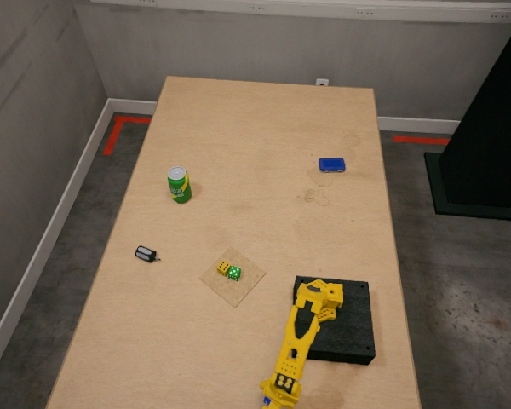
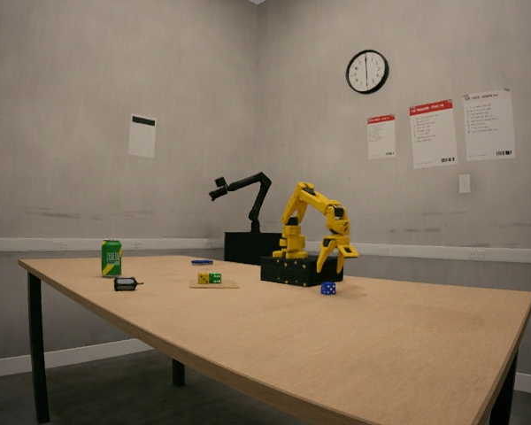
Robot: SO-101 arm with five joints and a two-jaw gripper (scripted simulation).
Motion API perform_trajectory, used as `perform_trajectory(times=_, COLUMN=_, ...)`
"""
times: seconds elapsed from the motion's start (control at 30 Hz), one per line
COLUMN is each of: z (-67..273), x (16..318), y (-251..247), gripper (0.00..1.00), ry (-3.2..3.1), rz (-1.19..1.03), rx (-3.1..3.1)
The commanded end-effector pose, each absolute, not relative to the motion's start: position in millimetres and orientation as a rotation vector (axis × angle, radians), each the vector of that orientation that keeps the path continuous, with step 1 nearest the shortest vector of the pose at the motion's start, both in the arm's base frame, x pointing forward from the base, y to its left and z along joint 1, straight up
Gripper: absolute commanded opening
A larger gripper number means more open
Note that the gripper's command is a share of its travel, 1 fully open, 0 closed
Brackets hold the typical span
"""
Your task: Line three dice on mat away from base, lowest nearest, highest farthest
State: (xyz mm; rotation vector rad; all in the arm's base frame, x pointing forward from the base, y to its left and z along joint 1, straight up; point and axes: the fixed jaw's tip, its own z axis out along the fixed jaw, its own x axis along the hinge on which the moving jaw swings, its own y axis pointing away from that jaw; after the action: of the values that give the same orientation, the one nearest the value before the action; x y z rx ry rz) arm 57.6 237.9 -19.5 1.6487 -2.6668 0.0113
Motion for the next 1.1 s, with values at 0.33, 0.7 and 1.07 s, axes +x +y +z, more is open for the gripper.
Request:
perform_trajectory(times=0.33, z=-25, x=56, y=240, gripper=0.35, ry=-2.67, rz=0.007, rx=1.647)
perform_trajectory(times=0.7, z=-38, x=57, y=240, gripper=0.35, ry=-2.67, rz=0.007, rx=1.647)
perform_trajectory(times=1.07, z=-58, x=56, y=240, gripper=0.35, ry=-2.67, rz=0.007, rx=1.647)
